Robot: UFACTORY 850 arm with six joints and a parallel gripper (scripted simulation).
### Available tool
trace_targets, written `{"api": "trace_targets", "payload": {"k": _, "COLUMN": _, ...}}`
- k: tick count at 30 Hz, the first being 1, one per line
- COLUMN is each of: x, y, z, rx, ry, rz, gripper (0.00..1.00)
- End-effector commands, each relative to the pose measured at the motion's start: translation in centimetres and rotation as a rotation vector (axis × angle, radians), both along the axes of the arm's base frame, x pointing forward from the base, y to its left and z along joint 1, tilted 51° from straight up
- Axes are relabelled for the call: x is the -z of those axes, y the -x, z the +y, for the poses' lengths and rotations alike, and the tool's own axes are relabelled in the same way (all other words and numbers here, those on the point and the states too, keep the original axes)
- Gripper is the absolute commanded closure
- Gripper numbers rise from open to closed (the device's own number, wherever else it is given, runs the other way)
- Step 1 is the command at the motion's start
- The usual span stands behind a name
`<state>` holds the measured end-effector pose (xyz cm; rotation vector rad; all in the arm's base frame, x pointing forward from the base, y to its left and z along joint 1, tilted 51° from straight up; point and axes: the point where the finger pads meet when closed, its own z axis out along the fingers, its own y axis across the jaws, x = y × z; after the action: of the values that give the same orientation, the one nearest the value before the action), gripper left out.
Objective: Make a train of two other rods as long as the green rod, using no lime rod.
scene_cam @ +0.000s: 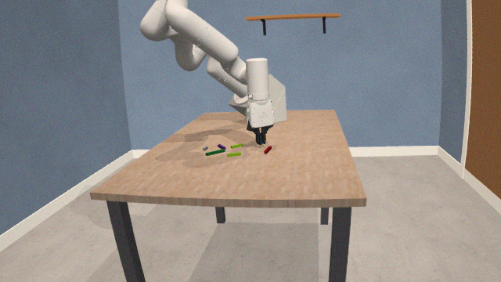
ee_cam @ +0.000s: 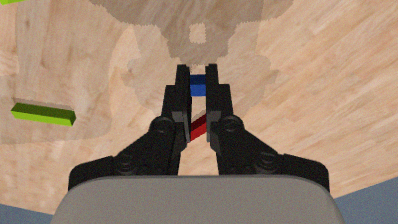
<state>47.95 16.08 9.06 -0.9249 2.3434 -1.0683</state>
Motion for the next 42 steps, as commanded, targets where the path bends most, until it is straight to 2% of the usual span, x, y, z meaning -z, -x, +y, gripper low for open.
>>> {"api": "trace_targets", "payload": {"k": 1, "x": -0.03, "y": -0.01, "z": 0.05, "rx": -0.001, "ry": -0.001, "rz": -0.001, "gripper": 0.96}}
{"api": "trace_targets", "payload": {"k": 42, "x": 0.73, "y": -0.73, "z": -0.57, "rx": -0.001, "ry": -0.001, "rz": -0.001, "gripper": 0.96}}
